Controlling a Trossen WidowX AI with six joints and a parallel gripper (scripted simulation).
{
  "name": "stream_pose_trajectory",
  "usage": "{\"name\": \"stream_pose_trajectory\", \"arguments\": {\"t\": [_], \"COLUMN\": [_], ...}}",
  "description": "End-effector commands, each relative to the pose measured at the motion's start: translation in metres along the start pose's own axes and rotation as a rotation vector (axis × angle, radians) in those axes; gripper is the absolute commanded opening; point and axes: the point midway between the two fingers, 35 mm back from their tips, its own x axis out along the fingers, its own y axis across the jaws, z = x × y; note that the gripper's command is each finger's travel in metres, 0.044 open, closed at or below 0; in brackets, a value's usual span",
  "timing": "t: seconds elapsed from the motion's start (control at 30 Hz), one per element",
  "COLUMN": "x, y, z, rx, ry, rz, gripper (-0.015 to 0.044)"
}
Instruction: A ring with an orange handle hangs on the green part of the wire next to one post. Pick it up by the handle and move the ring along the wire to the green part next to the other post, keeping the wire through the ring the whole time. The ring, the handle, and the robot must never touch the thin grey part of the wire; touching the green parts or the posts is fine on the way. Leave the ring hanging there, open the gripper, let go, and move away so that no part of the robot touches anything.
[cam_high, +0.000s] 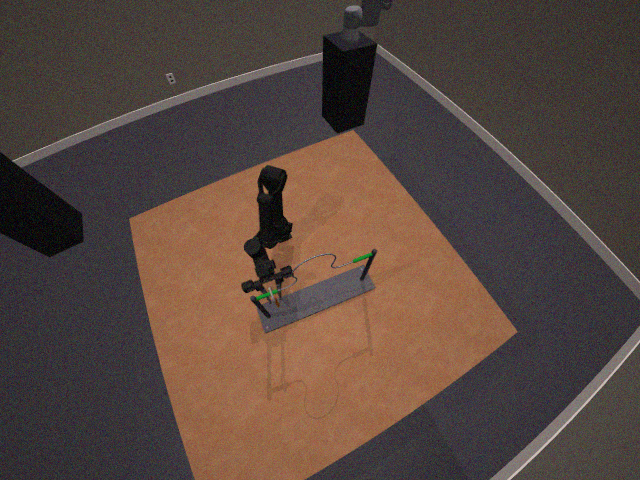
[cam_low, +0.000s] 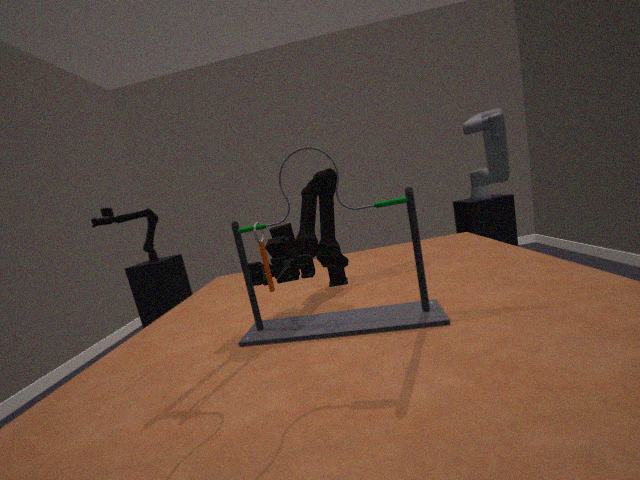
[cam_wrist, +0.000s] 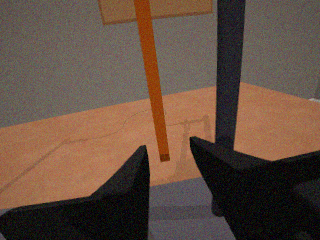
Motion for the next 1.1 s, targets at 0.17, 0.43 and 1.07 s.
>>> {"name": "stream_pose_trajectory", "arguments": {"t": [0.17,0.43,1.07], "x": [0.015,0.027,0.05], "y": [-0.001,0.0,0.003], "z": [0.002,0.002,0.0], "rx": [-0.001,-0.001,0.0], "ry": [-0.005,-0.007,-0.01], "rz": [-0.001,-0.001,-0.001], "gripper": [0.016,0.016,0.016]}}
